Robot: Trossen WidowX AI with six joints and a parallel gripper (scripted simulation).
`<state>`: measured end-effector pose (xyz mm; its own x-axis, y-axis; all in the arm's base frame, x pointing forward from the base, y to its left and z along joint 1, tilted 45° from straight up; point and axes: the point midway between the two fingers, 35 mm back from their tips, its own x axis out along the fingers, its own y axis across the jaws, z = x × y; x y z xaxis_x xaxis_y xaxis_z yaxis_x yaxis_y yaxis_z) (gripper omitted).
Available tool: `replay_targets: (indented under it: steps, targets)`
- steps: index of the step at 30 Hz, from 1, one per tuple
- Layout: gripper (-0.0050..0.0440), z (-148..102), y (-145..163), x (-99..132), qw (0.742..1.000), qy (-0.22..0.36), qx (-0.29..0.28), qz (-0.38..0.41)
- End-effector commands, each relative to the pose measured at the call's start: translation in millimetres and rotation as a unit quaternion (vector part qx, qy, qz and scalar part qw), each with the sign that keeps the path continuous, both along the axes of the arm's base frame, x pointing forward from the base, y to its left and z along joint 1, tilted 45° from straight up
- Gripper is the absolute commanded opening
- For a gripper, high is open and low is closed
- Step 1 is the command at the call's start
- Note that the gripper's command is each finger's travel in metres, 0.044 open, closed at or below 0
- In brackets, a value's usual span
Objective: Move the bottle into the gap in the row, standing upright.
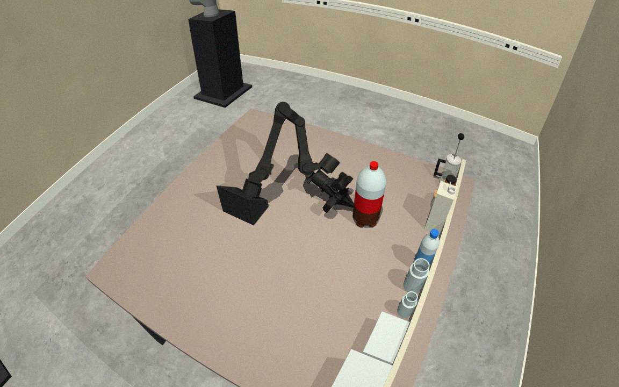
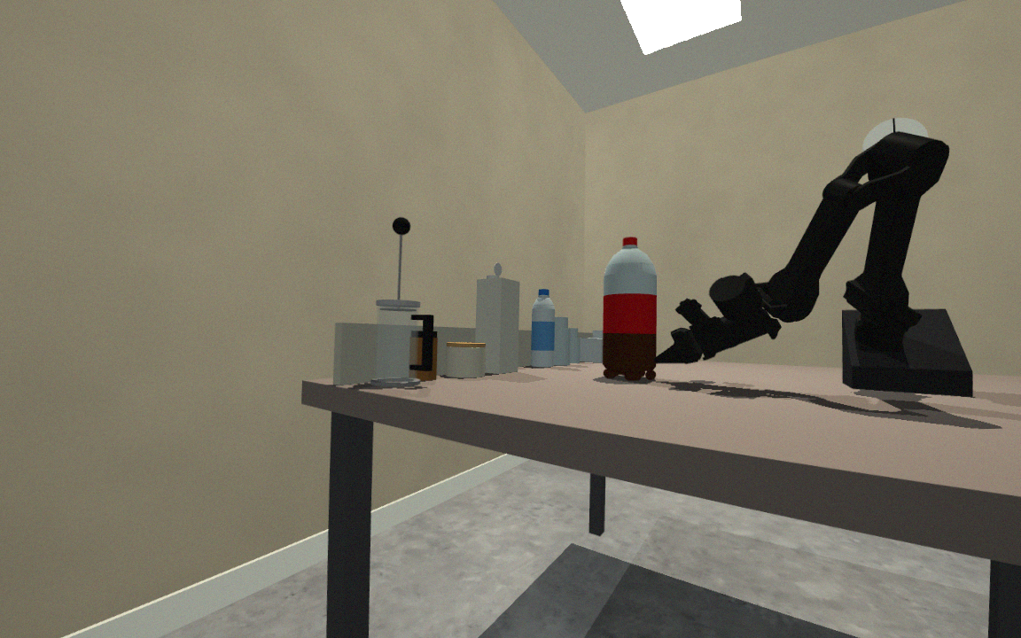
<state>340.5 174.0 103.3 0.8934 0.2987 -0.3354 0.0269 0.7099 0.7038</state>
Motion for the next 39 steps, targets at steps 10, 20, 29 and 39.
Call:
replay_targets:
  steps: [10, 20, 29, 39]
  targets:
    - [-0.0050, 6, 3, 7, 1.000, -0.007, 0.002, 0.003]
    - [-0.0050, 7, 3, 9, 1.000, -0.007, 0.002, 0.003]
    - [-0.0050, 9, 6, 19, 1.000, -0.006, 0.003, 0.001]
    - [-0.0050, 11, 8, 22, 1.000, -0.007, 0.003, 0.001]
